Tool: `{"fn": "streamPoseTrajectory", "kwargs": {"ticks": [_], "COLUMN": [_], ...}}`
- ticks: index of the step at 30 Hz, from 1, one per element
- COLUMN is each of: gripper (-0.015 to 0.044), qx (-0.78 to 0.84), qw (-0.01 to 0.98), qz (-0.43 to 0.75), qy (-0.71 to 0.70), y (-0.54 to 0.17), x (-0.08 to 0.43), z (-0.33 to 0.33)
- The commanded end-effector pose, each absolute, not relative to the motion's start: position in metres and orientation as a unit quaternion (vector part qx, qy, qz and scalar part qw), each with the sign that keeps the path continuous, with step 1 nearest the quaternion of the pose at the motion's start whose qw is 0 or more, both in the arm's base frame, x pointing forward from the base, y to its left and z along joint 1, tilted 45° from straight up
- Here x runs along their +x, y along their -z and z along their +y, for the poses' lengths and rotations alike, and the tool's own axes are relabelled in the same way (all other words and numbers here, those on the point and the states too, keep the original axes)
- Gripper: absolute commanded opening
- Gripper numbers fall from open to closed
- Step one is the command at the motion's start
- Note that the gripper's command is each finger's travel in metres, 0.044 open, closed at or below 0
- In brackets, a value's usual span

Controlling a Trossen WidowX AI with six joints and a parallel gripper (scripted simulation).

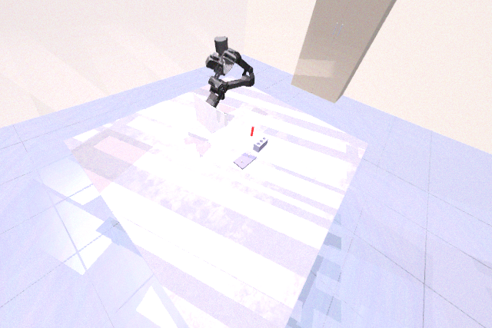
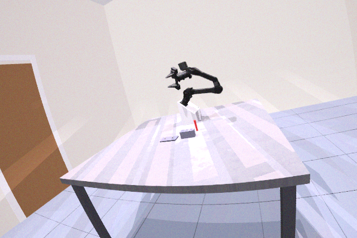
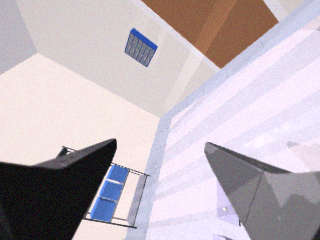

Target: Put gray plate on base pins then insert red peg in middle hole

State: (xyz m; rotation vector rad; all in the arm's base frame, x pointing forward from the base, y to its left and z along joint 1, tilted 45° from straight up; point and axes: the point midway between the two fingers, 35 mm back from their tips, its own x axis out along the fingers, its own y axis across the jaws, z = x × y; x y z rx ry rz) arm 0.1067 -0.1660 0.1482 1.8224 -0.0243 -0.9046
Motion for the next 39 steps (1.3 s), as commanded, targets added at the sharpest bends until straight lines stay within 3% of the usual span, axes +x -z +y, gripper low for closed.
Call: {"fn": "streamPoseTrajectory", "kwargs": {"ticks": [1, 6, 18, 30, 39], "gripper": [0.0426, 0.0440, 0.0440, 0.0440, 0.0440], "qx": [0.762, 0.778, 0.790, 0.707, 0.652], "qw": [0.526, 0.512, 0.462, 0.367, 0.315], "qz": [-0.010, 0.031, 0.300, 0.560, 0.649], "qy": [0.378, 0.362, 0.268, 0.227, 0.233], "y": [-0.148, -0.151, -0.145, -0.112, -0.089], "x": [0.107, 0.121, 0.221, 0.315, 0.334], "z": [-0.166, -0.164, -0.125, -0.008, 0.059]}}
